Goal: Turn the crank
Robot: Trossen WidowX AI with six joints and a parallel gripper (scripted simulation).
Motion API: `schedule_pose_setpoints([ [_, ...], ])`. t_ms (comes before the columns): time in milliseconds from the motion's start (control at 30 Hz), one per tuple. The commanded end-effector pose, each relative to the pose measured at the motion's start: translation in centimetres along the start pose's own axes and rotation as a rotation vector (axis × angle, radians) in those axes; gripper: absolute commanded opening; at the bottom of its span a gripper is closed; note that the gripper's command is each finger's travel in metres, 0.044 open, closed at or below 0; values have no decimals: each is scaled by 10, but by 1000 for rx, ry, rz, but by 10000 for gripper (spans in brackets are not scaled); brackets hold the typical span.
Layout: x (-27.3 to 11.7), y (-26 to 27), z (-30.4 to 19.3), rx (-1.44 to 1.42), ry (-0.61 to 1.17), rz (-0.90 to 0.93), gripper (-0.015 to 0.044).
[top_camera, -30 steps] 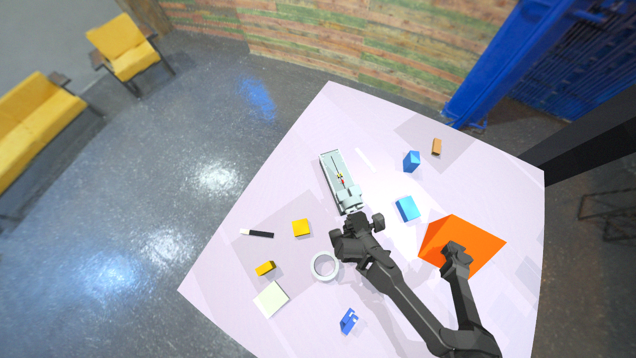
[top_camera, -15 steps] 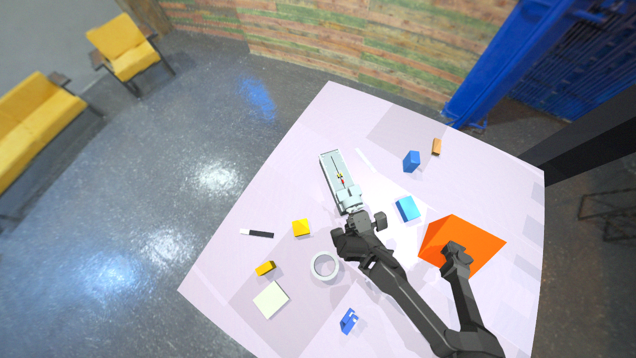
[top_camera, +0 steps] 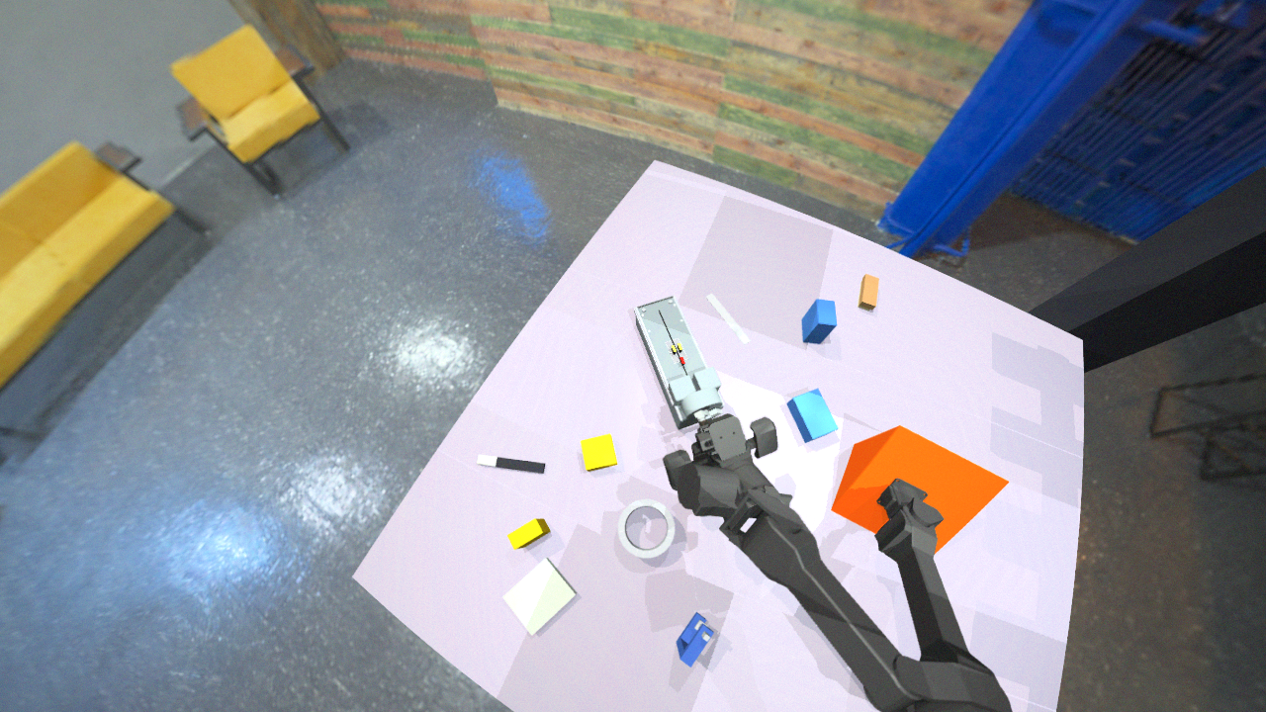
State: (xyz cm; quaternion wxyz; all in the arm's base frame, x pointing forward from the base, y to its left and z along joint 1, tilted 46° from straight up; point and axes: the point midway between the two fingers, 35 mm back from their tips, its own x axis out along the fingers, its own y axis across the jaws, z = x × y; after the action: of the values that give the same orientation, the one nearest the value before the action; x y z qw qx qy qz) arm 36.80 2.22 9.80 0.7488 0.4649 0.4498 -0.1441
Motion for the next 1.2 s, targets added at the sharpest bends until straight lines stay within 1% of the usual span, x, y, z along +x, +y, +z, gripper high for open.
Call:
schedule_pose_setpoints([
  [0,-4,-8,3,8,-10,-8,0],
  [1167,-2,-28,2,8,-10,-9,0],
])
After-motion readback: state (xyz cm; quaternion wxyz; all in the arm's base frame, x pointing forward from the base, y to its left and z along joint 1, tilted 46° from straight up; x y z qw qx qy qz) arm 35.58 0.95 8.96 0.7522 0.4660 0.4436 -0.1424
